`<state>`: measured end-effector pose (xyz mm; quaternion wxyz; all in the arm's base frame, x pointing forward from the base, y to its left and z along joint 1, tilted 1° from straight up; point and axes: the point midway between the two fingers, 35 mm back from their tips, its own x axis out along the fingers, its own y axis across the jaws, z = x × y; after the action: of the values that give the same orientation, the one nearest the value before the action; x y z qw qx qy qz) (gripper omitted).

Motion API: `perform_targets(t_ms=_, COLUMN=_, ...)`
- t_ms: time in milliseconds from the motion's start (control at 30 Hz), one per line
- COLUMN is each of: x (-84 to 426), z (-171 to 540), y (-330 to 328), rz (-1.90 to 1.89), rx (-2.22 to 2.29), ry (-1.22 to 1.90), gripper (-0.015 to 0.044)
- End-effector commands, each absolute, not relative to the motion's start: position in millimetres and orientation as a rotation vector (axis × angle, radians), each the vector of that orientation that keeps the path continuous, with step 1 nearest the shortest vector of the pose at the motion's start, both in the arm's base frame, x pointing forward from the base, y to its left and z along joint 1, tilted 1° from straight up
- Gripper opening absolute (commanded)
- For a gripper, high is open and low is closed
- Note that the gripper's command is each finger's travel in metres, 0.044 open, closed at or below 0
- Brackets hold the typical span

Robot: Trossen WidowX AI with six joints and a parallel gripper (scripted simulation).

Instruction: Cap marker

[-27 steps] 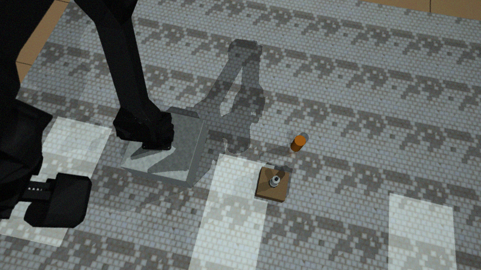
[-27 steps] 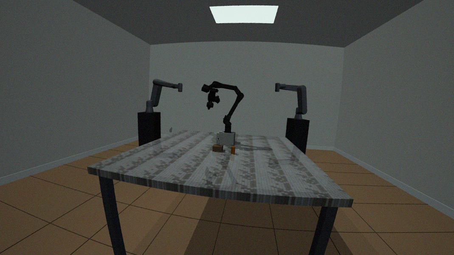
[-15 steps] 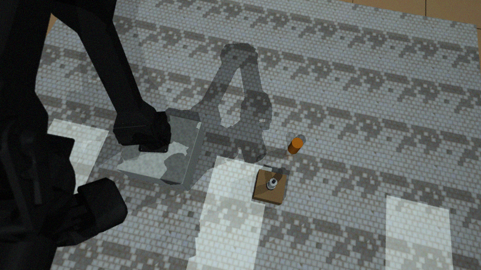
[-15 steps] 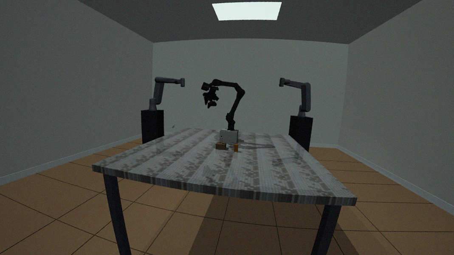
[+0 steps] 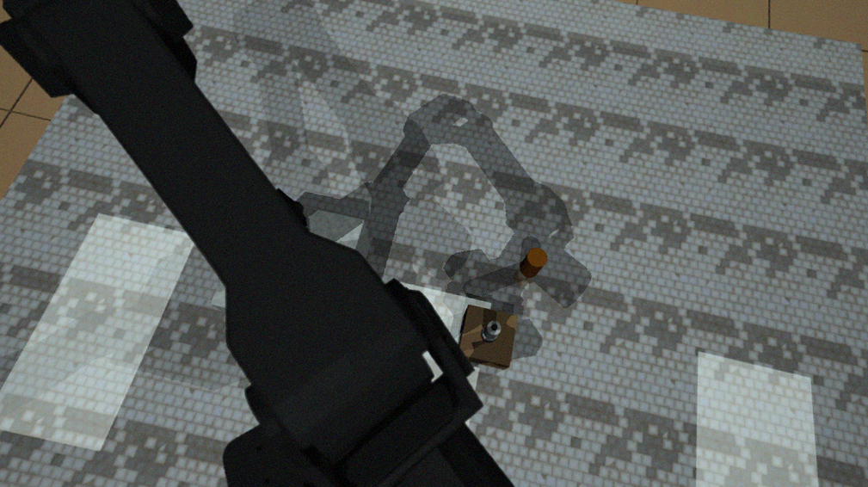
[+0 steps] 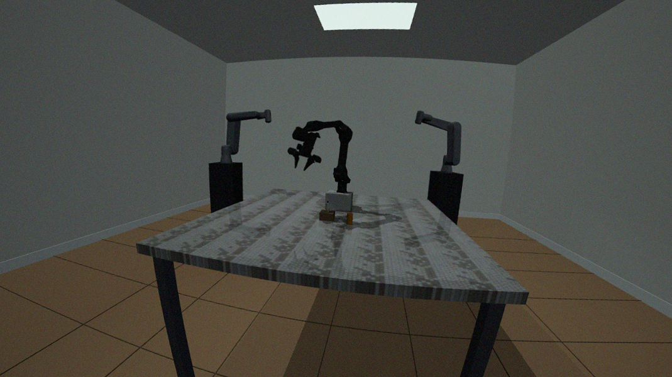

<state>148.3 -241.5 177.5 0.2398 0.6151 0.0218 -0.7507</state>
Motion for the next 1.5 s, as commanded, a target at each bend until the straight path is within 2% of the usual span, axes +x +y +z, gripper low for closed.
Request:
perform_targets(t_ms=0, x=213.5, z=158.3, y=-213.4, rz=-1.798, rx=1.528, ry=0.469, gripper=0.0246)
perform_targets(t_ms=333, x=307.7, z=108.3, y=-108.6, rz=-1.191, rx=1.075, ry=1.114, gripper=0.0246)
perform_targets(t_ms=667, x=341.5, z=59.5, y=19.3, rz=-0.568, rx=0.584, ry=1.485, gripper=0.0246)
perform_targets(t_ms=1000, x=347.0, z=58.7, y=24.0, rz=-0.555, rx=0.574, ry=1.490, gripper=0.0246)
perform_targets(t_ms=1133, x=347.8, z=26.4, y=24.4, rz=-0.555, rx=0.574, ry=1.490, gripper=0.0246)
perform_targets(t_ms=1467, x=349.3, z=8.7, y=26.0, rz=-0.555, rx=0.574, ry=1.490, gripper=0.0246)
